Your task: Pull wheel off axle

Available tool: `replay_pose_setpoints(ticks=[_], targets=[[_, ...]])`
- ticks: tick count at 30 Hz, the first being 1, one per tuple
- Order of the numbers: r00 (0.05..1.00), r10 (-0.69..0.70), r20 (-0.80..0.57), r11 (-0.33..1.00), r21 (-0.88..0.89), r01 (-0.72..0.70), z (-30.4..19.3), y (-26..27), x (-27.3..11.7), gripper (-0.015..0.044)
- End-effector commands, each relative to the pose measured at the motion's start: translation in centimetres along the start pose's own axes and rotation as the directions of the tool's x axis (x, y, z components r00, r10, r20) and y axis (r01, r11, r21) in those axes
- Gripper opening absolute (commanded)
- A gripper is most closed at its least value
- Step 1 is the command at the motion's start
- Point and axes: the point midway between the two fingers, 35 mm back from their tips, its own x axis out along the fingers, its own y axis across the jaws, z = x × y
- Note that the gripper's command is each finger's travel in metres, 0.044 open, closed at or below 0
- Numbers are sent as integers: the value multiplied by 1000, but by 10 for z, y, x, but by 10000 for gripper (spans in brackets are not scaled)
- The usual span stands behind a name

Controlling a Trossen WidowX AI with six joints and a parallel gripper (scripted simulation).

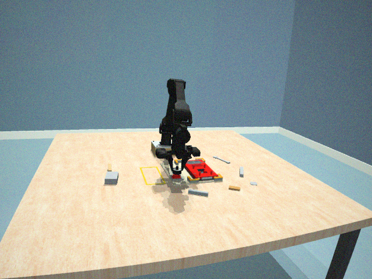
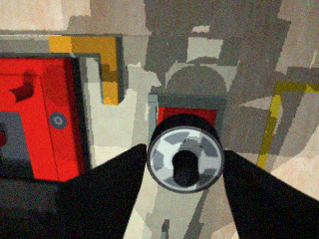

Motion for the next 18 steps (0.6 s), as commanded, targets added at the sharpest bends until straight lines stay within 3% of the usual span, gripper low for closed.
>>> replay_pose_setpoints(ticks=[1, 4, 10, 18], targets=[[1000, 0, 1, 1000, 0, 0, 0, 0, -1, 181], [1000, 0, 1, 1000, 0, 0, 0, 0, -1, 161], [1000, 0, 1, 1000, 0, 0, 0, 0, -2, 4], [1000, -1, 2, 1000, 0, 1, 0, 0, -5, 0]])
